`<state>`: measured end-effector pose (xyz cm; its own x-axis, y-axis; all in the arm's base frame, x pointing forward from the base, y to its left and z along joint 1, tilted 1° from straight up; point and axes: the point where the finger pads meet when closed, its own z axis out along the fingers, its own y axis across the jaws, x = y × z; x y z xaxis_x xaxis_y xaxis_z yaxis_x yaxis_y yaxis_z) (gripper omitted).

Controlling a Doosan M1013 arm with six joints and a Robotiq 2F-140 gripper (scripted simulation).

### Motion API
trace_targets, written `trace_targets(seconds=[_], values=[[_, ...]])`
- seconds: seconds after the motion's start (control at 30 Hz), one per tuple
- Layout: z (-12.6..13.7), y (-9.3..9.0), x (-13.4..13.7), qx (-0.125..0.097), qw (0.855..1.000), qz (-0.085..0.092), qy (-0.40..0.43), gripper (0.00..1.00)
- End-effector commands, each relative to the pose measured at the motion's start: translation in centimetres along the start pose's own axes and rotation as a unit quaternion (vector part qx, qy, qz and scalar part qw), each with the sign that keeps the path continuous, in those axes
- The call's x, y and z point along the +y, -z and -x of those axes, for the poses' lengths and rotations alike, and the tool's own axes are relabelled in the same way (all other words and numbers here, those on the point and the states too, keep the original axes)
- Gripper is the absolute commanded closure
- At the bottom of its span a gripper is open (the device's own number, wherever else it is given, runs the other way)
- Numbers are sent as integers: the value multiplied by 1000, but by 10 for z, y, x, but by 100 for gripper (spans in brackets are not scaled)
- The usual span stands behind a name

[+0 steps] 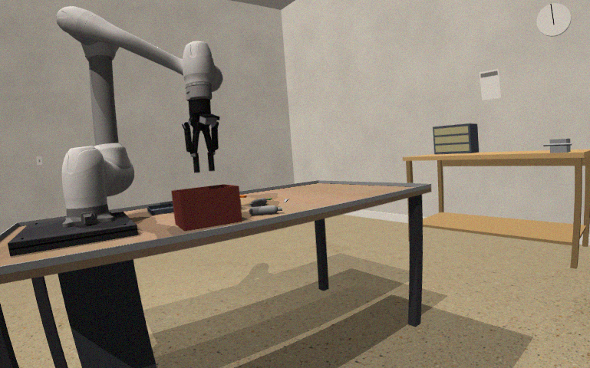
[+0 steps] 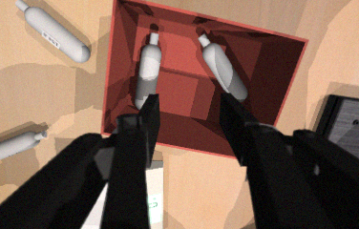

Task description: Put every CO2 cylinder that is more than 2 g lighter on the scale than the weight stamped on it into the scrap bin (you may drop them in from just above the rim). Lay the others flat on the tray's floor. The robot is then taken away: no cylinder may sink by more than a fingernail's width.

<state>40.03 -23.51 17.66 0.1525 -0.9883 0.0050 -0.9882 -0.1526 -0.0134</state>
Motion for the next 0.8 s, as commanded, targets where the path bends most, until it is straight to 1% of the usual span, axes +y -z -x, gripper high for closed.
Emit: trace_targets(seconds=[0.0,0.07,0.13,0.2,0.27,0.33,0.37,0.43,0.47,0.57,0.63,0.67,0.77], values=[[1,3,-28,0,996,-1,88,60],[4,6,-58,0,985,0,174,60],[11,8,-96,1,974,0,226,60],[20,8,-123,3,958,0,286,60],[32,8,-151,4,939,0,343,60],[32,8,-151,4,939,0,343,60],[47,8,-193,5,905,0,424,60],[60,7,-213,7,885,0,466,60],[68,6,-226,8,870,0,492,60],[92,3,-267,9,820,1,572,60],[108,1,-293,10,784,1,621,60],[115,0,-305,10,764,1,645,60],[115,0,-306,9,703,1,711,60]])
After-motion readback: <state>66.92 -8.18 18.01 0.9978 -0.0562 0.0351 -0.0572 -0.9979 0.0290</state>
